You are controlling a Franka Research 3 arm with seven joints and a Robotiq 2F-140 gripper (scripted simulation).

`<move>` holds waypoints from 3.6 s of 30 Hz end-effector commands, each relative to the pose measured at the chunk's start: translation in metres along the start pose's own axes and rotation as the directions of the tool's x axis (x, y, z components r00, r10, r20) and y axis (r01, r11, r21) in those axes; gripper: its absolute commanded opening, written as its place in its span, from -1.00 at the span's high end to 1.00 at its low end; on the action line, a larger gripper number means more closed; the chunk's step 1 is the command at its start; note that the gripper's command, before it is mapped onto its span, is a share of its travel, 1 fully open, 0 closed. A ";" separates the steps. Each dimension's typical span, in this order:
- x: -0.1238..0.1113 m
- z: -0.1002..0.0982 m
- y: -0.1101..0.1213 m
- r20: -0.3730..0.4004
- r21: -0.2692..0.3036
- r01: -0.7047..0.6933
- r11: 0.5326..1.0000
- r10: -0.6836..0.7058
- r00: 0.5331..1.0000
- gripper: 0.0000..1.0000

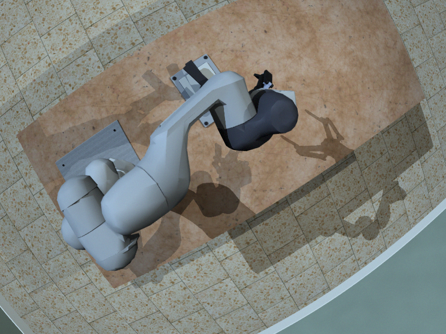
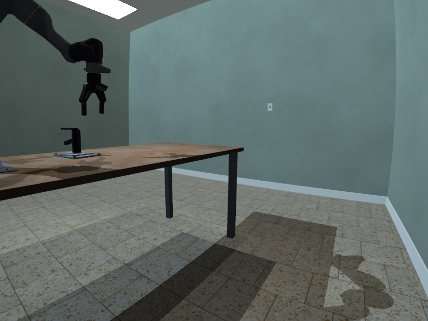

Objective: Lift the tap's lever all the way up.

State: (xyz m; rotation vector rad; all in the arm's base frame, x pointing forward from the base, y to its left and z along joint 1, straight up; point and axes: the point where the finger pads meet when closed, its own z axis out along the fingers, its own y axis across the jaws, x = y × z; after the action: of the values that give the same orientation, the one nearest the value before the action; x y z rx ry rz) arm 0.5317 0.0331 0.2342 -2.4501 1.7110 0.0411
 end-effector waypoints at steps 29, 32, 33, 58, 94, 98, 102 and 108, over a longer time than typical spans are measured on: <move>-0.187 0.002 0.030 -0.120 -0.096 -0.118 0.988 0.106 0.987 -1.00; -0.187 0.002 0.030 -0.120 -0.096 -0.118 0.988 0.106 0.987 -1.00; -0.187 0.002 0.030 -0.120 -0.096 -0.118 0.988 0.106 0.987 -1.00; -0.187 0.002 0.030 -0.120 -0.096 -0.118 0.988 0.106 0.987 0.80; -0.187 0.002 0.030 -0.120 -0.096 -0.118 0.988 0.106 0.987 0.06; -0.187 0.002 0.030 -0.120 -0.096 -0.118 0.988 0.106 0.987 0.06; -0.187 0.002 0.030 -0.120 -0.096 -0.118 0.988 0.106 0.987 0.06; -0.187 0.002 0.030 -0.120 -0.096 -0.118 0.988 0.106 0.987 0.06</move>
State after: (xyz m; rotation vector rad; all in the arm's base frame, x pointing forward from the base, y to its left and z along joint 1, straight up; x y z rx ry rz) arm 0.4401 0.1973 0.2495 -2.4693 1.9359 -0.0001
